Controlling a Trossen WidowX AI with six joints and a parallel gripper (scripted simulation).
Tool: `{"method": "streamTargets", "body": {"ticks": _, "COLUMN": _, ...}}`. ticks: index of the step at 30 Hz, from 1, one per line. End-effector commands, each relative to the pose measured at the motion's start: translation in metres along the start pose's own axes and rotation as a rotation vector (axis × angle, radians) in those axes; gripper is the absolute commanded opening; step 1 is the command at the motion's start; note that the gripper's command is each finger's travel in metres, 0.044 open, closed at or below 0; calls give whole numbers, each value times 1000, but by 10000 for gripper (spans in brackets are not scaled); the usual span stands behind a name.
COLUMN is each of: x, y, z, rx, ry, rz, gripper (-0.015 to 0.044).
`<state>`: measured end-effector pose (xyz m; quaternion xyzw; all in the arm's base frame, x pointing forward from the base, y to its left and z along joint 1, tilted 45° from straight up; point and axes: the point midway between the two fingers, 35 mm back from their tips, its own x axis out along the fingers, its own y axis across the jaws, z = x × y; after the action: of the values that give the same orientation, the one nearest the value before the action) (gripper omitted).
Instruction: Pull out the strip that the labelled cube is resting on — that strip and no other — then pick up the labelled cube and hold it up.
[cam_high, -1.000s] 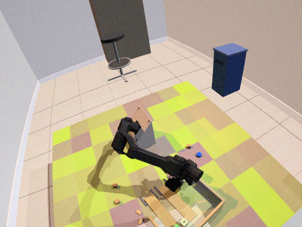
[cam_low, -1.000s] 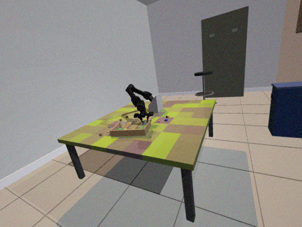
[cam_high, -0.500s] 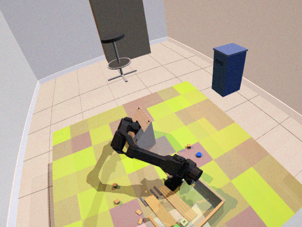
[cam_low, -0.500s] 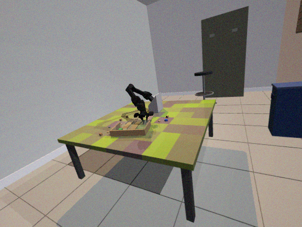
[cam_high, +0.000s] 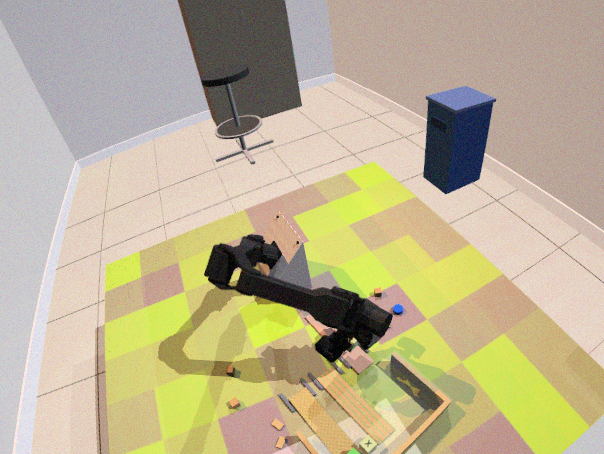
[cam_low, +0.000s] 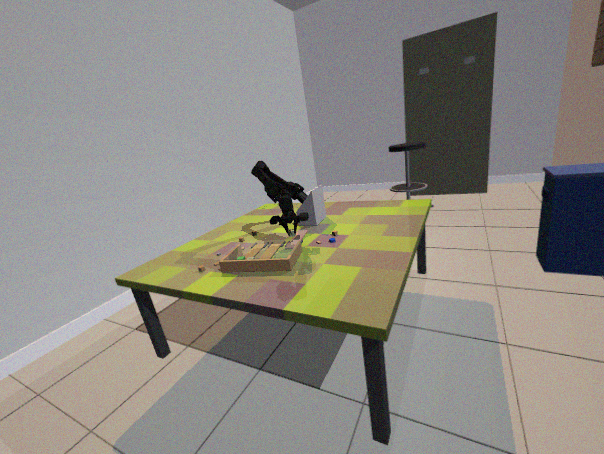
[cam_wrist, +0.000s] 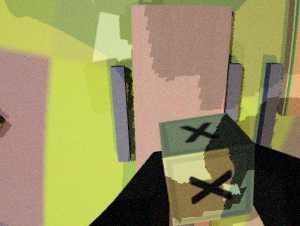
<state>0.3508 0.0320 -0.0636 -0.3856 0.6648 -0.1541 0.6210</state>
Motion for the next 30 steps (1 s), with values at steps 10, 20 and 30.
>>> {"method": "streamTargets", "body": {"ticks": 10, "x": -5, "y": 6, "z": -34, "rx": 2, "ry": 1, "rz": 2, "gripper": 0}}
{"method": "streamTargets", "body": {"ticks": 20, "x": -22, "y": 8, "z": -50, "rx": 1, "ry": 1, "rz": 4, "gripper": 0}}
{"method": "streamTargets", "body": {"ticks": 30, "x": -41, "y": 8, "z": -51, "rx": 1, "ry": 1, "rz": 4, "gripper": 0}}
